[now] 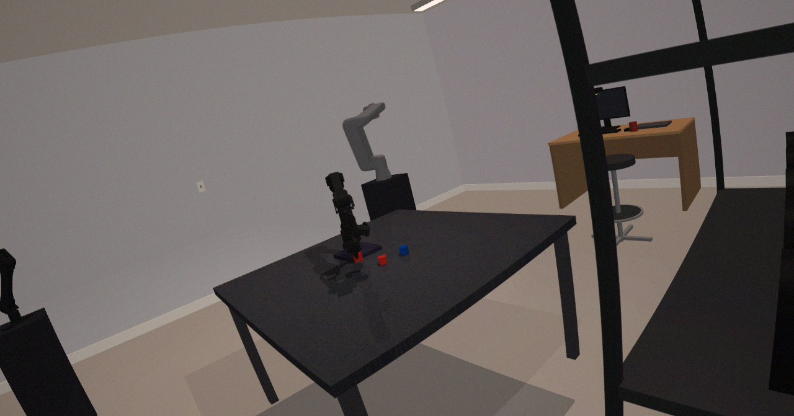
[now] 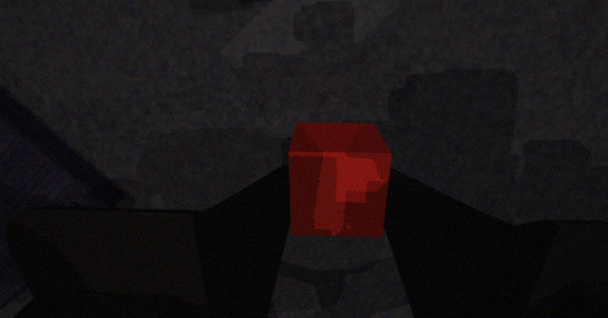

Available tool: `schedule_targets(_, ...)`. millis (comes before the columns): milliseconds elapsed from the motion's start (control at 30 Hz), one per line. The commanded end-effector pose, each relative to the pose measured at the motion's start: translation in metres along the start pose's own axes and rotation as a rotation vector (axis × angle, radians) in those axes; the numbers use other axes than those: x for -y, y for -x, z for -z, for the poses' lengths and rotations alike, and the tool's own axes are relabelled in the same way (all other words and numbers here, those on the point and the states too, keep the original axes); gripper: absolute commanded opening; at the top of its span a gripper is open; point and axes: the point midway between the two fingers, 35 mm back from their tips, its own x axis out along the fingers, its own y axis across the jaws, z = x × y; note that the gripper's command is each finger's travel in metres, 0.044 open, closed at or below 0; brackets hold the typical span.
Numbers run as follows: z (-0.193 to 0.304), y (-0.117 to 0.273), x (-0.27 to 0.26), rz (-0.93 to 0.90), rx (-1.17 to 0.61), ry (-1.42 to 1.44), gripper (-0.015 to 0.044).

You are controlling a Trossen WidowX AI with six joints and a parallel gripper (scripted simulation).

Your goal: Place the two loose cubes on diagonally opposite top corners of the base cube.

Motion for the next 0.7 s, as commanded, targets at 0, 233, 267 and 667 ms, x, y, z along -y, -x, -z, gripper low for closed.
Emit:
schedule_targets(0,-0.001,0.014,0.001,0.009,0.006,0.005,0.0105)
schedule_targets(233,0.0,0.037,-0.002,0.008,0.006,0.005,0.0105)
schedule_targets(267,0.0,0.04,-0.002,0.008,0.006,0.005,0.0105)
schedule_targets(667,-0.013,0.051,-0.008,0.008,0.007,-0.056,0.0105)
